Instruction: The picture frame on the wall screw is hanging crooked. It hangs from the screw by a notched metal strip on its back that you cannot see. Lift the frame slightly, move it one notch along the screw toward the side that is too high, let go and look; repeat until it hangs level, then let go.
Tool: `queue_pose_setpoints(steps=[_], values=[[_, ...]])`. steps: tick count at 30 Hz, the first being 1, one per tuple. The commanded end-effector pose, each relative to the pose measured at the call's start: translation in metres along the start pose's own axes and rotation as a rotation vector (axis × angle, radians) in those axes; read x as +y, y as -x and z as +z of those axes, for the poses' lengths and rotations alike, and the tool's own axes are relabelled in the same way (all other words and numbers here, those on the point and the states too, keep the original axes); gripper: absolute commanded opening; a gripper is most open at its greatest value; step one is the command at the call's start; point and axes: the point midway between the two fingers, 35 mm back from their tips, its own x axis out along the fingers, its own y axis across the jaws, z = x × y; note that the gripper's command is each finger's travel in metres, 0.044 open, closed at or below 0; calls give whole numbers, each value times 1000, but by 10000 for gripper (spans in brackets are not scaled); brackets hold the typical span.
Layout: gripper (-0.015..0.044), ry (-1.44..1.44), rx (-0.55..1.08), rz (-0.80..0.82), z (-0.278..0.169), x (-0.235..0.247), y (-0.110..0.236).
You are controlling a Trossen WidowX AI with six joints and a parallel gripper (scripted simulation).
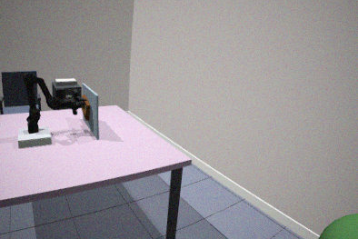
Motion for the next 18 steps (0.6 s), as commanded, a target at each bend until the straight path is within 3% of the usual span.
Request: queue_pose_setpoints(steps=[1, 18], values=[[0, 0, 0, 10, -1, 3, 0], [0, -1, 0, 10, -5, 2, 0]])
